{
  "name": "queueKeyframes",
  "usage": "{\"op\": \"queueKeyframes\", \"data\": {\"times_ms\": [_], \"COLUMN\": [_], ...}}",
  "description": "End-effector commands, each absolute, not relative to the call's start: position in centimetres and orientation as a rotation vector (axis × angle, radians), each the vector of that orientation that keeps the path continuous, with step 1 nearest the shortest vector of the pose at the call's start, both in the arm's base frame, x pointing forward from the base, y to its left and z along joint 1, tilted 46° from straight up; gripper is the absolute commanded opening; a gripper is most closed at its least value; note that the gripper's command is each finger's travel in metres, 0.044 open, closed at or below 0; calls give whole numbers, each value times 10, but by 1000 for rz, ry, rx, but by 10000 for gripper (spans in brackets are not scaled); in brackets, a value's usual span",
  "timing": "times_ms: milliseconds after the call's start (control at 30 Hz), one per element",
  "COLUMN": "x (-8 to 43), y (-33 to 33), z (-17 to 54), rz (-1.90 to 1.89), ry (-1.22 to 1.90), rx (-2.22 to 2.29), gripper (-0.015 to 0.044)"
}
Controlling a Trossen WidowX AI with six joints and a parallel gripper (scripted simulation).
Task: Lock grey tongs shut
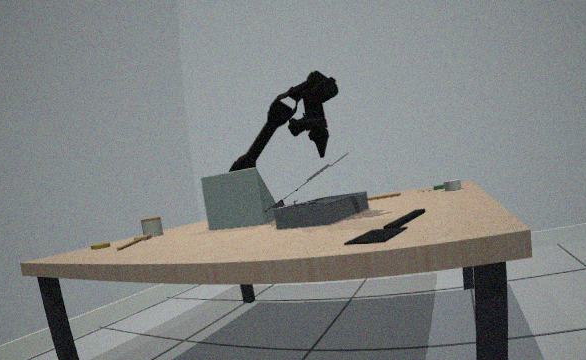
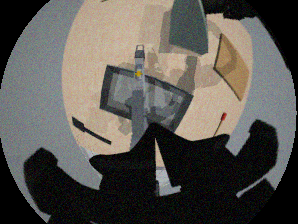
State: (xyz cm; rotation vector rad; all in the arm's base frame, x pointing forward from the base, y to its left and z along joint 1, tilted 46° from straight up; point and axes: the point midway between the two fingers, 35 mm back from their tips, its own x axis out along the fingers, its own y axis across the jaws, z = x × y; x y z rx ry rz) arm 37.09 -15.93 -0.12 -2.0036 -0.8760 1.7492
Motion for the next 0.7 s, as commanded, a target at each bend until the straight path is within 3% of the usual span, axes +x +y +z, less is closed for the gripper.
{"op": "queueKeyframes", "data": {"times_ms": [0, 667], "x": [379, 380], "y": [-136, -125], "z": [-8, -20], "rz": [1720, 1720], "ry": [-872, -872], "rx": [-1887, -1888], "gripper": [-150, -150]}}
